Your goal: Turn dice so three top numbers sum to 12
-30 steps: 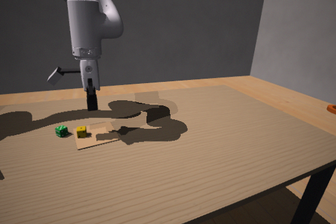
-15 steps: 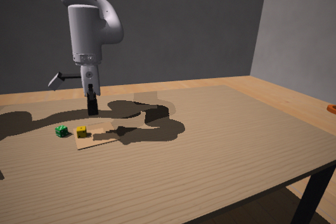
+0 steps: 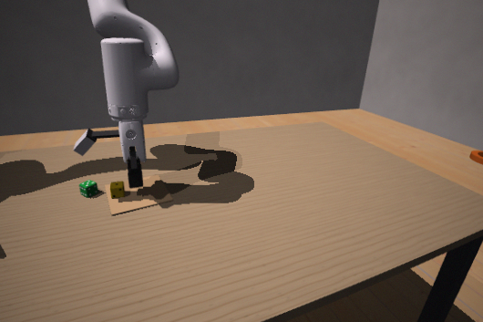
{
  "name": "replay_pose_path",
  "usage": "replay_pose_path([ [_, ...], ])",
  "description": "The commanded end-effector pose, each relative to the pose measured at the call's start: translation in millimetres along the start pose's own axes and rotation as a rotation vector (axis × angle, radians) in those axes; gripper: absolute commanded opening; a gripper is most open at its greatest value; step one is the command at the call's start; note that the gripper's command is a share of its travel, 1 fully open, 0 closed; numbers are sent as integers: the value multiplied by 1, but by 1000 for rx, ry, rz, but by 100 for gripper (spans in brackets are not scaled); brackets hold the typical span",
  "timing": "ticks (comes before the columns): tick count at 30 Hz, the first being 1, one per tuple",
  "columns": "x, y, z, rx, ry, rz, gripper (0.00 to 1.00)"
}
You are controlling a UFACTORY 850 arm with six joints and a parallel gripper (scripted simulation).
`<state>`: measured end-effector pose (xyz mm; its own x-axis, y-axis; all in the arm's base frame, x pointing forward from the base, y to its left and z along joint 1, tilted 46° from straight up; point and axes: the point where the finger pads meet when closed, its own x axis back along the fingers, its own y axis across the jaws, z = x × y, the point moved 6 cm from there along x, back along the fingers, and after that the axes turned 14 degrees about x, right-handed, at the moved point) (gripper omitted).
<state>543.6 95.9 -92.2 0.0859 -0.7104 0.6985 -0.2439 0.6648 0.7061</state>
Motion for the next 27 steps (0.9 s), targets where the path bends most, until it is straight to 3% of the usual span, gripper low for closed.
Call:
replay_pose_path([
  [1, -12, 0, -2, 1, -3, 1, 27],
  [27, -20, 0, -2, 1, -3, 1, 27],
])
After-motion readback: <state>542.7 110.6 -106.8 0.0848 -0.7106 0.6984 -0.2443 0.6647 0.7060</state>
